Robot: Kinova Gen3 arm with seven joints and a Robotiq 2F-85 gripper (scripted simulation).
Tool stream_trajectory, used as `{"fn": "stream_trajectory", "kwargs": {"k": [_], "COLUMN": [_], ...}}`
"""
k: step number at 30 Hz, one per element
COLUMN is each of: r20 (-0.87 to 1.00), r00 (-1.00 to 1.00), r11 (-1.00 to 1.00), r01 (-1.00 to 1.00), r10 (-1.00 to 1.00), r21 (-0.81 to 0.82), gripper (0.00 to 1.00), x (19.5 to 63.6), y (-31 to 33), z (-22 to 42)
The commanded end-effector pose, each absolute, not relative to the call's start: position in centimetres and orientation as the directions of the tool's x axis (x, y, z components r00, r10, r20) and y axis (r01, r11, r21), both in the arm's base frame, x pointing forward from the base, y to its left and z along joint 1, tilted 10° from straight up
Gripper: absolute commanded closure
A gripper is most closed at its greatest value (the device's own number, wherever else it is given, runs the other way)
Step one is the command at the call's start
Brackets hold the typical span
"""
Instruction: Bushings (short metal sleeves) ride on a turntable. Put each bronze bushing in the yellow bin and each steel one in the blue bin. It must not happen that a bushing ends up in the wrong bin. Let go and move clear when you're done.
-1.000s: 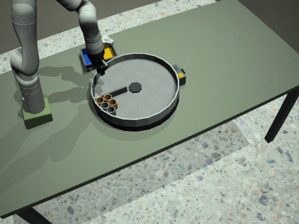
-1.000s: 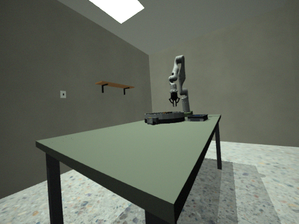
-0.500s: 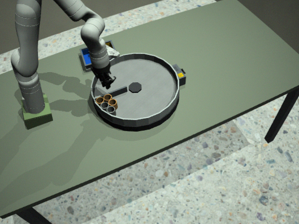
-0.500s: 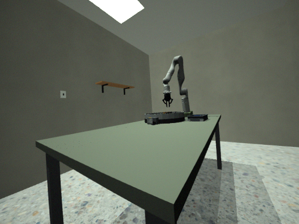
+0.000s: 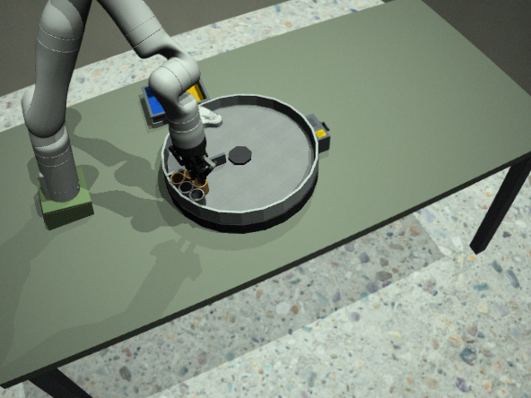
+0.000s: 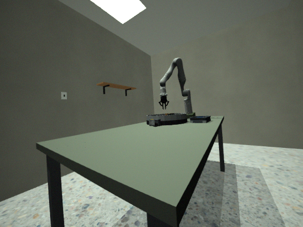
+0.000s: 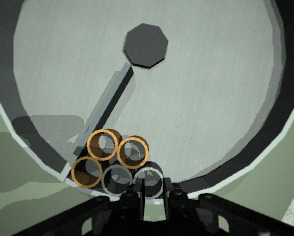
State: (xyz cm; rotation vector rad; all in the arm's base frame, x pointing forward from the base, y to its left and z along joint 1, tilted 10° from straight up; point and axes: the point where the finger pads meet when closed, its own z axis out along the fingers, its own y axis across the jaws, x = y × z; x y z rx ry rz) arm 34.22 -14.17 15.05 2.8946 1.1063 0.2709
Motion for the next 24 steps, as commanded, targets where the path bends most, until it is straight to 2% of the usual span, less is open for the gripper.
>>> {"fn": "stream_trajectory", "kwargs": {"k": [1,24], "r20": [0.142,0.142], "r00": [0.752,0.751], "r11": [-0.765,-0.764], "r01": [0.639,0.639], "r10": [0.644,0.645], "r21": [0.086,0.088], "gripper": [0.82,0.82], "x": [33.9,34.4], "y": [-15.4,-15.3], "z": [14.7,11.9]}}
